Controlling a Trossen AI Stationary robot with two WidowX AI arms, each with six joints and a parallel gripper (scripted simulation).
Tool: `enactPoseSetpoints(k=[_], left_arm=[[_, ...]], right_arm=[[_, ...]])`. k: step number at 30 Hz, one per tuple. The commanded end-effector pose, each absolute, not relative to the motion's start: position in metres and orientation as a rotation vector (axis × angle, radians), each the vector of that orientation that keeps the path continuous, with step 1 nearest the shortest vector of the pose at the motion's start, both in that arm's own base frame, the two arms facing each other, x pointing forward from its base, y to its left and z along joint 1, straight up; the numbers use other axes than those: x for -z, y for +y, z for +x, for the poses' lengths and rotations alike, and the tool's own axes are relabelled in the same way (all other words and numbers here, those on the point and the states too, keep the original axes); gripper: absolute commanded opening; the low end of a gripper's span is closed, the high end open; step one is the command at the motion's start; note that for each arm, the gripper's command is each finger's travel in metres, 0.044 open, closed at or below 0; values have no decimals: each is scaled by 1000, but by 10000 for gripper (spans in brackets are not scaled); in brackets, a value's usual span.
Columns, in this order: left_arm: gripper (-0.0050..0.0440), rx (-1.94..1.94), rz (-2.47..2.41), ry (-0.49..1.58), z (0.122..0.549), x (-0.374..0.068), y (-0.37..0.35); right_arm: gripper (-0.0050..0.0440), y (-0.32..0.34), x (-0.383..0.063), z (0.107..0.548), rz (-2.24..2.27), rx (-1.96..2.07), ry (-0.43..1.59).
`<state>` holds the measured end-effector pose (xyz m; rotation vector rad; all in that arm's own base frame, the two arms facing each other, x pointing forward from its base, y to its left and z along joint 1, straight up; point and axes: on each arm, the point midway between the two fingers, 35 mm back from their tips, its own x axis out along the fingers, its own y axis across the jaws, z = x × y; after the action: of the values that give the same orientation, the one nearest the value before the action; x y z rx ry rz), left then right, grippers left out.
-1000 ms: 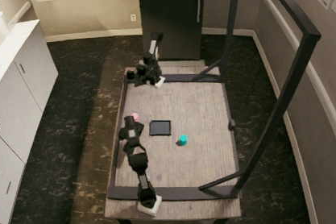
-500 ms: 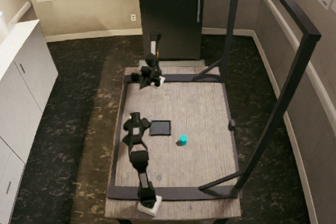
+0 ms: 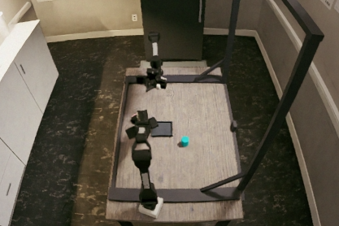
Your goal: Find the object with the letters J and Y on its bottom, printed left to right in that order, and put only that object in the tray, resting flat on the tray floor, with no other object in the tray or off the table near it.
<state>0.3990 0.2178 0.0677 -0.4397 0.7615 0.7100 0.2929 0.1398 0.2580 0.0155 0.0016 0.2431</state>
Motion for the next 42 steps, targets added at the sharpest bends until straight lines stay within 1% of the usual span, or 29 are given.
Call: enactPoseSetpoints(k=[1, 6, 20, 42], left_arm=[[171, -672, -337, 718, 416, -84, 218], [171, -646, -257, 705, 424, -90, 214], [171, -544, 103, 661, 464, -106, 197], [171, -465, 548, 584, 508, -131, 165]], right_arm=[[-50, 146, -255, 289, 13, -252, -1], [-50, 152, -253, 285, 14, -262, -3], [-50, 176, -241, 267, 10, -311, 1], [-50, 202, -227, 240, 6, -372, 1]])
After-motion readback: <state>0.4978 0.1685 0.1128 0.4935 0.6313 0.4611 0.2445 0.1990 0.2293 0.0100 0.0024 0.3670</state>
